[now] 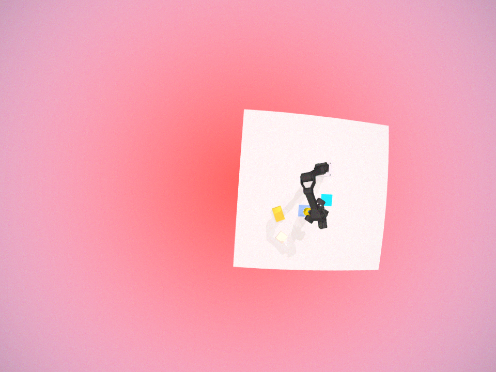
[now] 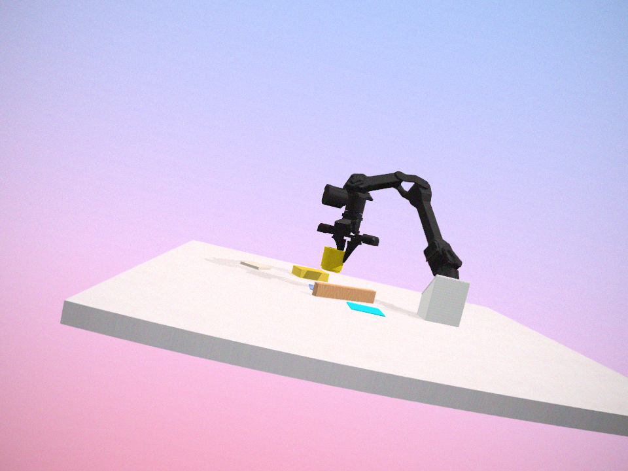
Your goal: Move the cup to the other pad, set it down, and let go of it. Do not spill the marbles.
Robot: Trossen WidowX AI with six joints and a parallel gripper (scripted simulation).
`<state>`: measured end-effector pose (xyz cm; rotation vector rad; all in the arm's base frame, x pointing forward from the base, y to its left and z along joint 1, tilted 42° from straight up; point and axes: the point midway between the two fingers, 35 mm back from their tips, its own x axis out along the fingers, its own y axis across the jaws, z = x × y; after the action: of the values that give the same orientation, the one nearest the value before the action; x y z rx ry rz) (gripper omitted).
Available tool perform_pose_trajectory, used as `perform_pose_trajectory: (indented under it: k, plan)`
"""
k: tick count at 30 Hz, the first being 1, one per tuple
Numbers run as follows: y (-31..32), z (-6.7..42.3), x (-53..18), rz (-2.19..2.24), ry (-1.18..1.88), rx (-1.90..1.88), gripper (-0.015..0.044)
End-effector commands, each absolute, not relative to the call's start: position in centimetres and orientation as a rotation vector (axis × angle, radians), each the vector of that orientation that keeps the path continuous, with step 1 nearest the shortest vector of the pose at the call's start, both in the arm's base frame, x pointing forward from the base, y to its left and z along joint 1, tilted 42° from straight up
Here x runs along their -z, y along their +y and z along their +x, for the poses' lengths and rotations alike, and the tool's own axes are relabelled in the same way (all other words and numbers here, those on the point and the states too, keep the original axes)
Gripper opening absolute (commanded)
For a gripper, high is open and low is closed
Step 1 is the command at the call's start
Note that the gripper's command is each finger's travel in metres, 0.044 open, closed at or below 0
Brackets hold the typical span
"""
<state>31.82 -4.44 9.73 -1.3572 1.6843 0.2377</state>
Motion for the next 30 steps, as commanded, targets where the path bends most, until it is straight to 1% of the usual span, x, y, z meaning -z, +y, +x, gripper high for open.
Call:
perform_pose_trajectory:
  k: [1, 9, 30]
  plan:
    - [-4.5, 31.8, -9.7, -1.358, 1.685, -0.239, 0.0000]
    - [-4.1, 31.6, -9.4, -1.357, 1.685, -0.239, 0.0000]
    - [0.0, 29.5, -6.3, -1.348, 1.686, -0.241, 0.0000]
